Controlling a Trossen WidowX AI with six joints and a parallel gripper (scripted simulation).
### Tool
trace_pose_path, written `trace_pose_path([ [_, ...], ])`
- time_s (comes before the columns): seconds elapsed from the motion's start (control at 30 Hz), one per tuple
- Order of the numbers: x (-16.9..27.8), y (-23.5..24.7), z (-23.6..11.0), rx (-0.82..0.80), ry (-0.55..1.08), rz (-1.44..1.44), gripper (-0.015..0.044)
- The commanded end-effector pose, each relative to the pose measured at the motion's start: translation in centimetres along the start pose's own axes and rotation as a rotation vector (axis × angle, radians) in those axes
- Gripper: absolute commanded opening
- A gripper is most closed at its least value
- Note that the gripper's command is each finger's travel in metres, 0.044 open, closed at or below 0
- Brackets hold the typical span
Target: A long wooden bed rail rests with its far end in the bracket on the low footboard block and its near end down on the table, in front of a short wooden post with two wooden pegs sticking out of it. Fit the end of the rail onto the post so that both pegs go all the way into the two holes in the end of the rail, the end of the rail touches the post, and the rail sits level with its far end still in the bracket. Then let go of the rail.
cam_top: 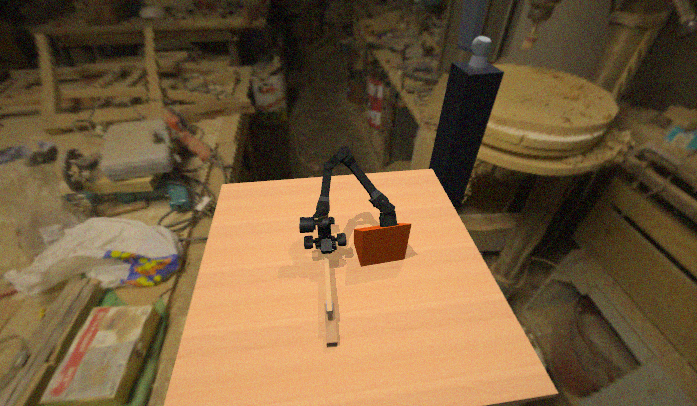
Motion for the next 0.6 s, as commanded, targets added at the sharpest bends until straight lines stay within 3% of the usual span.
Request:
trace_pose_path([
  [0.0,-0.03,-0.32,-0.61,0.013,-0.004,-0.002,0.0],
  [0.57,-0.02,-0.46,-1.47,0.013,-0.005,-0.002,0.0],
])
Point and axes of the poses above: the point midway between the two fingers, 35 mm back from their tips, its own z axis out along the fingers, its own y axis across the jaws, x = y × z, the point moved 1 cm from there along -z, back along the fingers, and after that the axes turned 6 degrees about -z, right-handed, at the moved point
